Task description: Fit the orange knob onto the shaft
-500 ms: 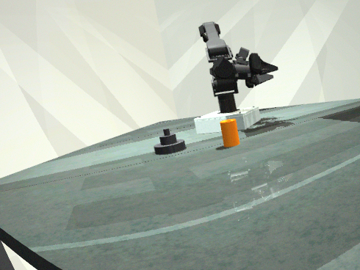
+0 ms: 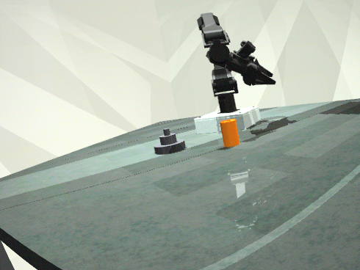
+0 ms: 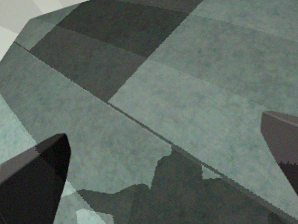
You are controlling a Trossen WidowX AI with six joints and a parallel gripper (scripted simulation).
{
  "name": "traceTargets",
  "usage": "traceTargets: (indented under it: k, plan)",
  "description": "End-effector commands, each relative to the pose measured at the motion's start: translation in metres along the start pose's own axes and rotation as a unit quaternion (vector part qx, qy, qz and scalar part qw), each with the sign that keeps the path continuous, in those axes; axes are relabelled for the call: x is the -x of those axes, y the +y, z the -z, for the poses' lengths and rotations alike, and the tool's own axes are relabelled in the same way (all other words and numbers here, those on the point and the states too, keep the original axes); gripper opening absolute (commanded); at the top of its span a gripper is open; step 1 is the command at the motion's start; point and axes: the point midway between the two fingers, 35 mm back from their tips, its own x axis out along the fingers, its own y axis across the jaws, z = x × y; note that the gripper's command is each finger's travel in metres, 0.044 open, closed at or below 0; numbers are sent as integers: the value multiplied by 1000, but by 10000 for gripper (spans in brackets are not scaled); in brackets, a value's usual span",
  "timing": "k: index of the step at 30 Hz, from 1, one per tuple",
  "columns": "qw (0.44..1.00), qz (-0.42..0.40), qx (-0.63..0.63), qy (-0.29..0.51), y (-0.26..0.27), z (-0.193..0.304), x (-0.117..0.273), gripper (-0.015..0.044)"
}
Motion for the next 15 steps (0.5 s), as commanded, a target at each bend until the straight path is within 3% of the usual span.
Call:
traceTargets:
  k: [1, 15]
  plan:
    - [923, 127, -330, 151, -67, 11, 34, 440]
    - [702, 340, -592, 203, -135, 20, 90, 440]
